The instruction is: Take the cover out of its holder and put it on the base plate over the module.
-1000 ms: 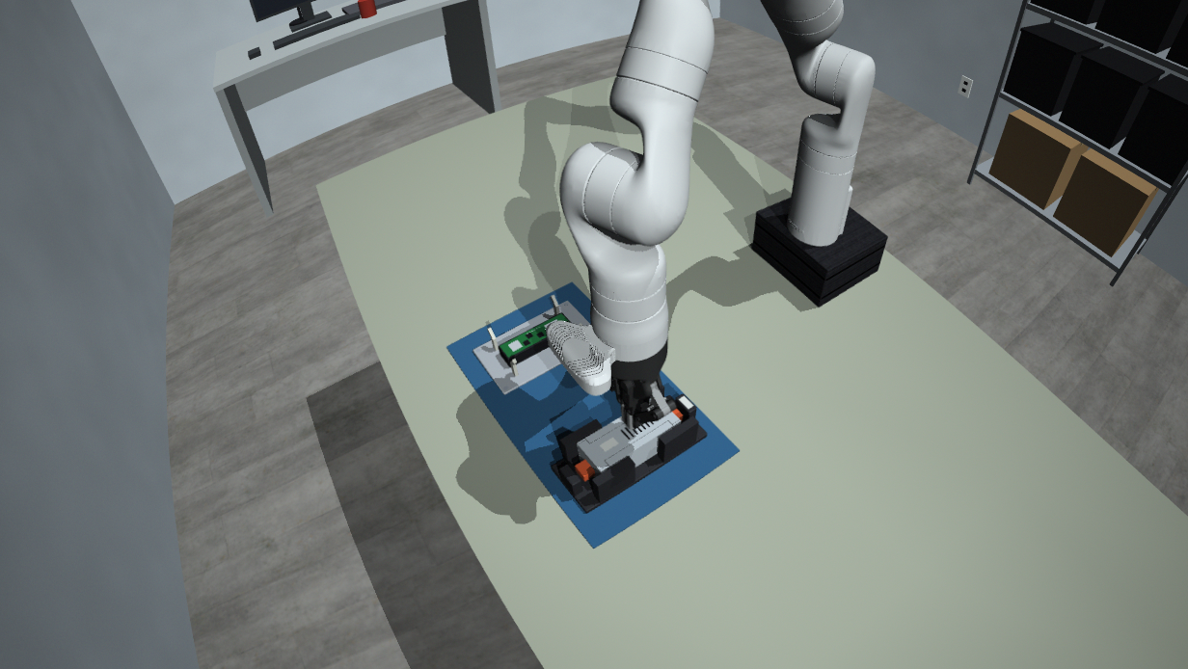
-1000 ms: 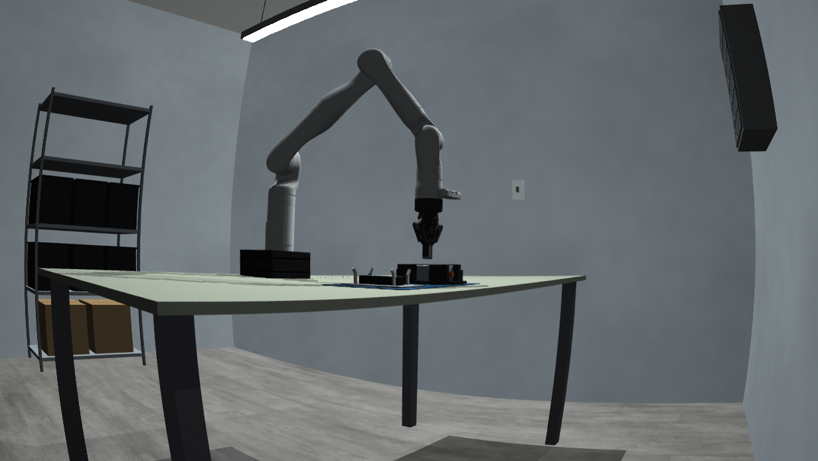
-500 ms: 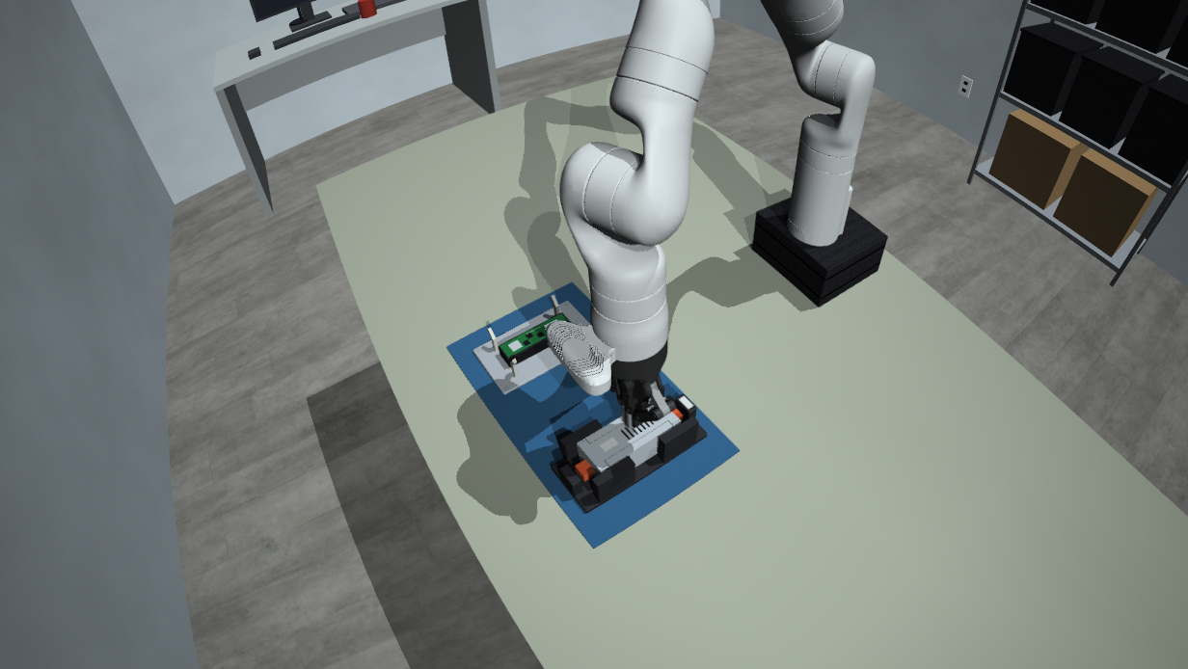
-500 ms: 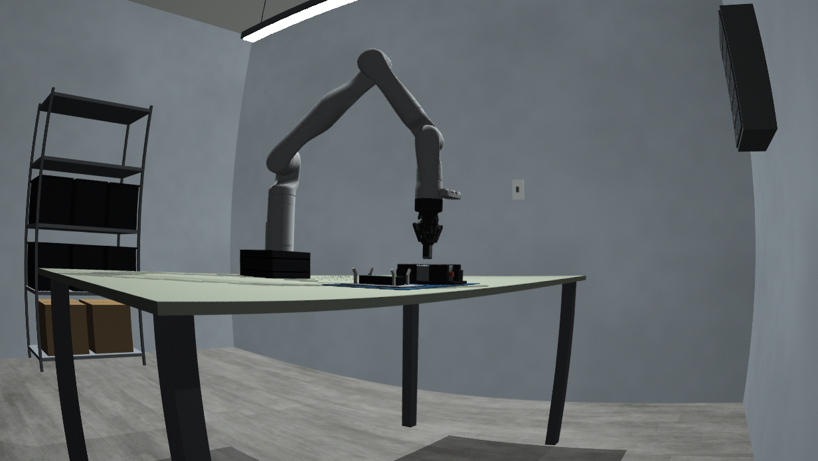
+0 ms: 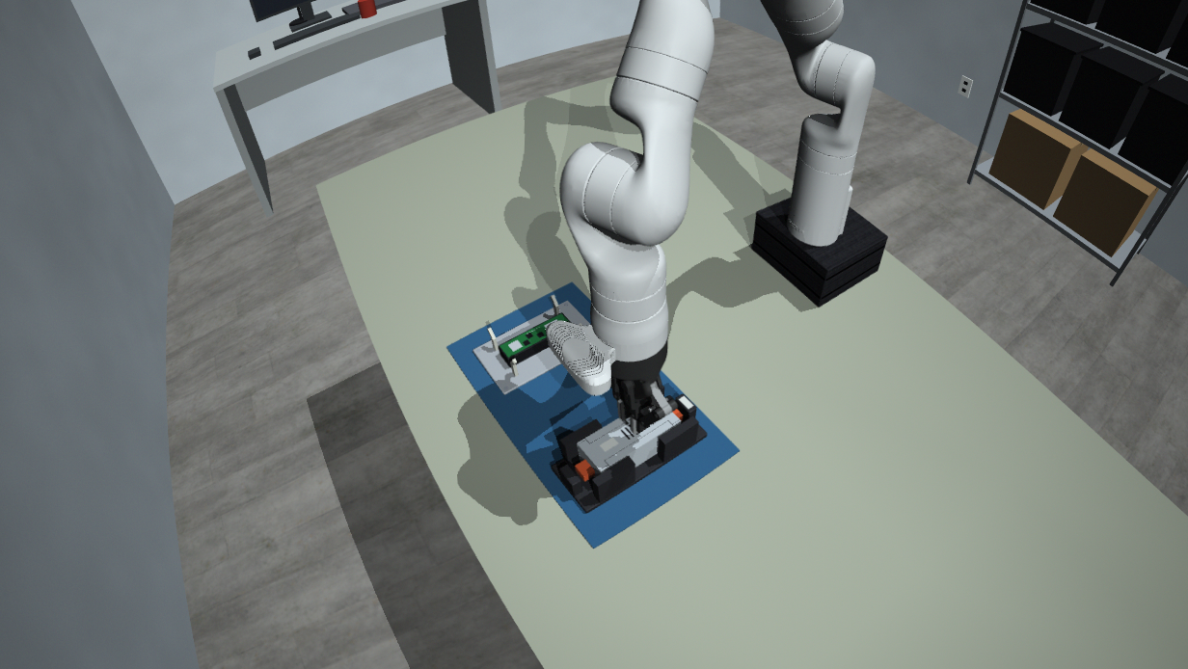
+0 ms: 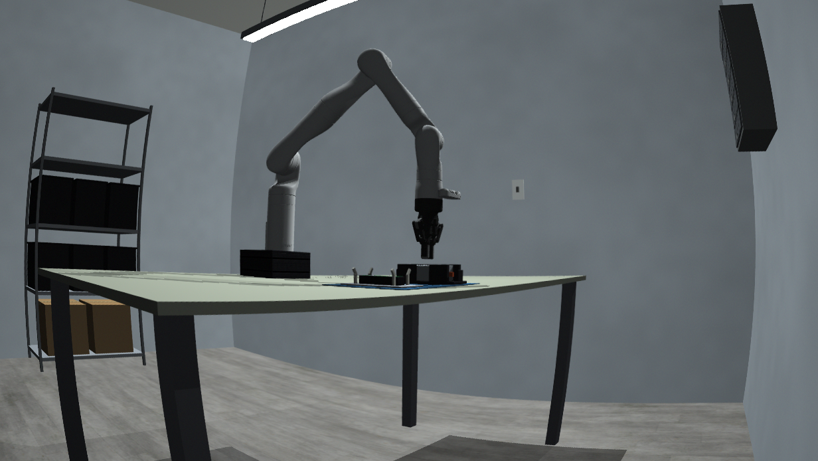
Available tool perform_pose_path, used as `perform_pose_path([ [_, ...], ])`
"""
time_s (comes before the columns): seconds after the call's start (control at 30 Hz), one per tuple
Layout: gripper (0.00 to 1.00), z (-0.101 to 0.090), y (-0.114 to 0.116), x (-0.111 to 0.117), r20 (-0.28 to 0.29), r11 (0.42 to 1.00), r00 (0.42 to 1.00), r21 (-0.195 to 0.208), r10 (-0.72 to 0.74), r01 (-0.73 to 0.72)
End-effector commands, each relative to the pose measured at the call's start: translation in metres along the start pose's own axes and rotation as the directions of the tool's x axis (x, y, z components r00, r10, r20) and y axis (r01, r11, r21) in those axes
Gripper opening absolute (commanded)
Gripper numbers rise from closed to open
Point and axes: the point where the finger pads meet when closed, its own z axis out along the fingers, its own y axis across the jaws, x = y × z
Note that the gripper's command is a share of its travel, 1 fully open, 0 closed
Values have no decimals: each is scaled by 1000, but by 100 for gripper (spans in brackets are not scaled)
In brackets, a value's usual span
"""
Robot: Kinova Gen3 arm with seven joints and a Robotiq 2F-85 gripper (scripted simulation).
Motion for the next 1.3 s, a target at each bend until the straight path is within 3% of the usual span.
perform_pose_path([
  [0.0, 100, -1, 0, 1, -2, 1000, 1000, 0, 0, 0],
  [0.93, 100, -1, 0, 1, -2, 1000, 1000, 0, 0, 0],
  [1.27, 100, 49, -1, 7, -16, 1000, 1000, 4, 1, -1],
])
